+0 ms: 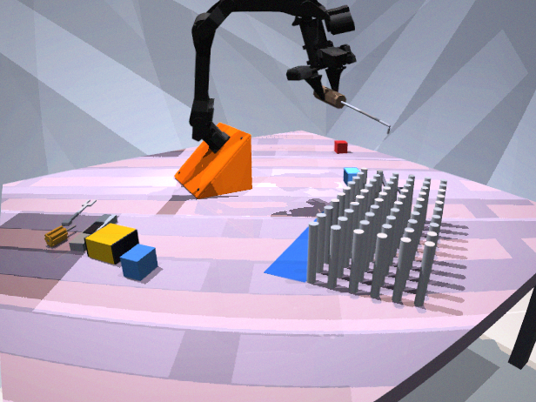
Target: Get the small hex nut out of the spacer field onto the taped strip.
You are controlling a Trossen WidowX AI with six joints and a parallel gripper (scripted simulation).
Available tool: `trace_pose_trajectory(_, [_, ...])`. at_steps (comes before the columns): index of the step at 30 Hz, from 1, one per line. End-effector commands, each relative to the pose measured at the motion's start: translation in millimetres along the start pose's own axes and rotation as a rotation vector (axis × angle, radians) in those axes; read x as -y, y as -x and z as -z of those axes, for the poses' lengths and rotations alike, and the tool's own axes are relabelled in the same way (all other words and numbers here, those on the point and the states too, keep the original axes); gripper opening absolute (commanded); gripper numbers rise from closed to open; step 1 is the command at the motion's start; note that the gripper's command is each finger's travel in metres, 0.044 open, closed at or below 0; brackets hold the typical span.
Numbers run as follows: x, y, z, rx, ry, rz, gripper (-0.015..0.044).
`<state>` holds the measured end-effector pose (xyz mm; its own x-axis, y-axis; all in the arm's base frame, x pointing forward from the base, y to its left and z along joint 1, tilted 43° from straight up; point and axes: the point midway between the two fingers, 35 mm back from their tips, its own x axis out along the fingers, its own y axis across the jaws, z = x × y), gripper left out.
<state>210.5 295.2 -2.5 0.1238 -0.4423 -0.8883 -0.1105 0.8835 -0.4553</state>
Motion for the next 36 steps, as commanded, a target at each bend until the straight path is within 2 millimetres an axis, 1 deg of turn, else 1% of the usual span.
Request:
trace_pose_trajectory(1, [-28.4,-0.6,25.2,0.018,-0.065,0.017,0.0])
trace_pose_trajectory(11, [-73.0,-11.4,81.1,0.068,-0.209,0.064,0.0])
trace_pose_trajectory(20, [-102.8,-27.7,137.3,0.131,-0.336,0.096,0.0])
trace_pose_trajectory(23, [-110.1,-36.2,157.9,0.143,-0.361,0.101,0.0])
trace_pose_trajectory(27, [-117.1,-45.3,180.6,0.171,-0.406,0.108,0.0])
trace_pose_trajectory(36, [-127.3,-66.5,230.0,0.264,-0.539,0.113,0.0])
